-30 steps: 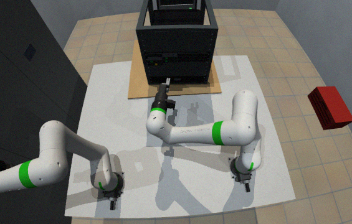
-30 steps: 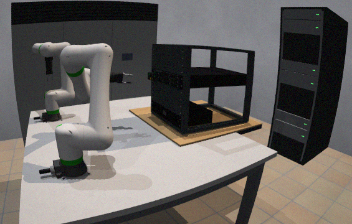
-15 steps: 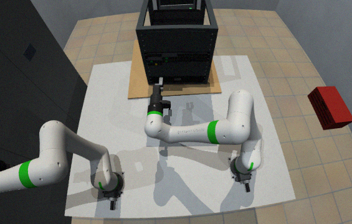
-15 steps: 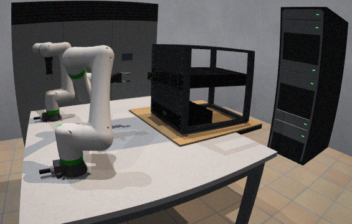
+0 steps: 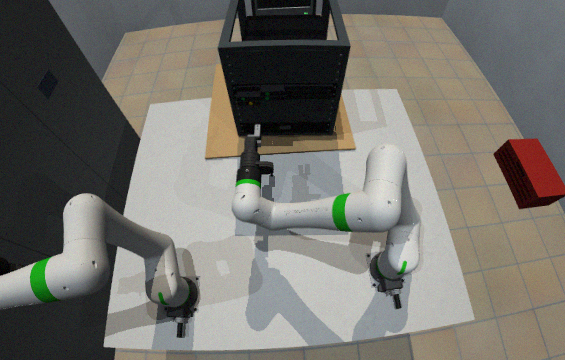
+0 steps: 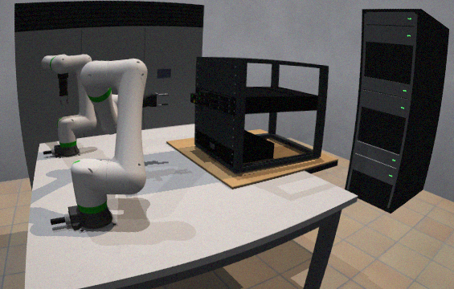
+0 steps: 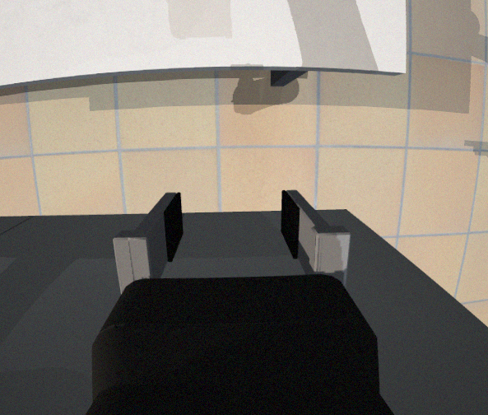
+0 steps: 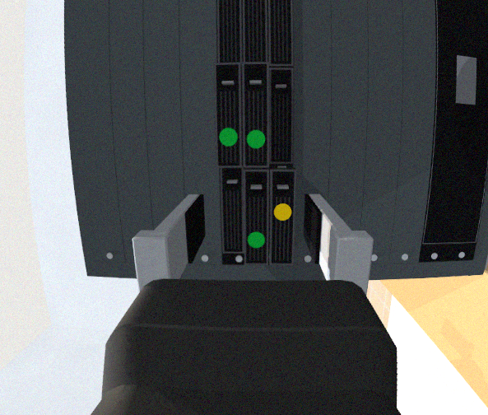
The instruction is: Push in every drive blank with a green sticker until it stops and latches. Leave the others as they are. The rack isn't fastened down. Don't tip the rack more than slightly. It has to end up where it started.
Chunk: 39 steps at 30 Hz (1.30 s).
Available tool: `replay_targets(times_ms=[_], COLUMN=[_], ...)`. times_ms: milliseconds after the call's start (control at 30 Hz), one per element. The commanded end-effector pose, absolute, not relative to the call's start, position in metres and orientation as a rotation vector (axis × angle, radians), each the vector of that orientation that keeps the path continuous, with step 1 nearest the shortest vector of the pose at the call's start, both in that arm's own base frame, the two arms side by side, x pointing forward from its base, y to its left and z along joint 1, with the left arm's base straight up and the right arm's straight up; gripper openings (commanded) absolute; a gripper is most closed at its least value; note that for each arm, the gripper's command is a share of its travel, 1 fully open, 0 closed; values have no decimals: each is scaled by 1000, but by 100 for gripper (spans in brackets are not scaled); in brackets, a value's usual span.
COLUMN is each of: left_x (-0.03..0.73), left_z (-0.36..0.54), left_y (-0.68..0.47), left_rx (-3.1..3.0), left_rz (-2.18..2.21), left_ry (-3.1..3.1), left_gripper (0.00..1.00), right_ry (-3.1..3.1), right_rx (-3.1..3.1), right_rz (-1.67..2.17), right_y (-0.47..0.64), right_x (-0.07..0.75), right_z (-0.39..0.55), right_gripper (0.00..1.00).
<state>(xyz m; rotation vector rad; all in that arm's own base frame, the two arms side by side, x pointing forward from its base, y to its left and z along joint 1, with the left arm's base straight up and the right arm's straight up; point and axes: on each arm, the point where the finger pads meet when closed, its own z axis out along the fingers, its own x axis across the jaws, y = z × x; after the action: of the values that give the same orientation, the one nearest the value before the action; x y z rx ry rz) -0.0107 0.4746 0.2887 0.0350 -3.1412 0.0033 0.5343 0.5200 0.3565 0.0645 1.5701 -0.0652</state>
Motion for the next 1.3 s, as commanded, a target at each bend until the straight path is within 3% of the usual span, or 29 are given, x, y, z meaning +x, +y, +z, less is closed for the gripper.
replay_targets(times_ms=[0, 1267], left_x=[-11, -11], left_z=[290, 290], left_y=[475, 475], left_rx=[35, 35], left_rz=[0, 0], left_ry=[-3141, -3141], left_gripper=[100, 100], right_ry=[1569, 1569], right_rx=[66, 66], right_rz=[-64, -64], right_y=[520, 518], right_x=[534, 543], right_z=[358, 358], right_gripper=[100, 100])
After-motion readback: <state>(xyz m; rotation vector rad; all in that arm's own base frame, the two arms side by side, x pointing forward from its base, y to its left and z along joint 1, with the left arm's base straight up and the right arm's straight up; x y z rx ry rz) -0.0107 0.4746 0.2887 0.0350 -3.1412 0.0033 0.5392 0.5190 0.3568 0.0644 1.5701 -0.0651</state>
